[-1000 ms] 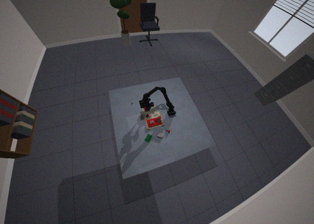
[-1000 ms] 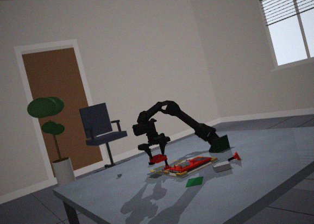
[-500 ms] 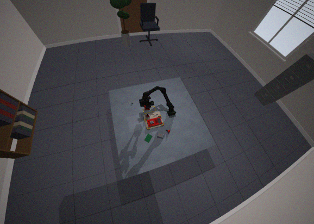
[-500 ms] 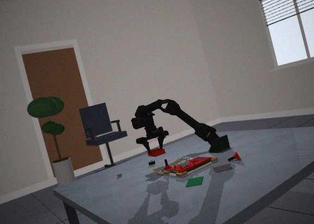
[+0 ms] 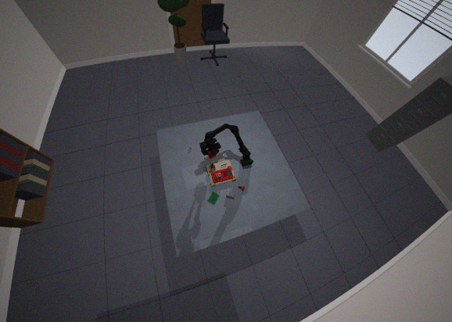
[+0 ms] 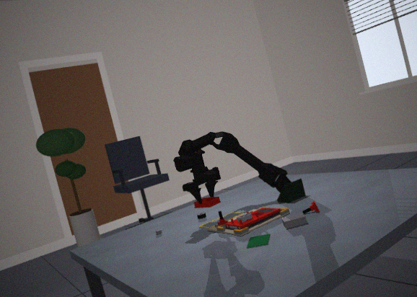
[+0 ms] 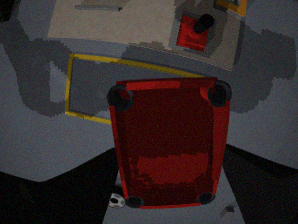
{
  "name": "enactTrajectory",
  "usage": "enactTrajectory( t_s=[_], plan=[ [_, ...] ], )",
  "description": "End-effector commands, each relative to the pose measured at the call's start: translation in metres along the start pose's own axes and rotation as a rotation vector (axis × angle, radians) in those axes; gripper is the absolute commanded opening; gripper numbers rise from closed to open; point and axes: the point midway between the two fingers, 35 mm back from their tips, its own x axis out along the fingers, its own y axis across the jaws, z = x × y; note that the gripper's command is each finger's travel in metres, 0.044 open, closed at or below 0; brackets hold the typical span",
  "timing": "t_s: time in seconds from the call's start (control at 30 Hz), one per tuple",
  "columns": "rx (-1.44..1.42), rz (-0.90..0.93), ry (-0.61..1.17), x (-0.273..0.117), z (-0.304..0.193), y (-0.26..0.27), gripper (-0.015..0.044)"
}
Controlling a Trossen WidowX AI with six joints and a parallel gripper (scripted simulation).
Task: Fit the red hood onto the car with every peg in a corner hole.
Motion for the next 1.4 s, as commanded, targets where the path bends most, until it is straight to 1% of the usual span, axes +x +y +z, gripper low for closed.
enactTrajectory(
  t_s=[0.0, 1.37],
  plan=[
    [-0.084, 0.001, -0.002, -0.0003, -0.0005, -0.0010, 0.0000],
    [-1.156, 0.002, -0.011, -0.0027, -0.0050, -0.0095, 0.0000]
  ],
)
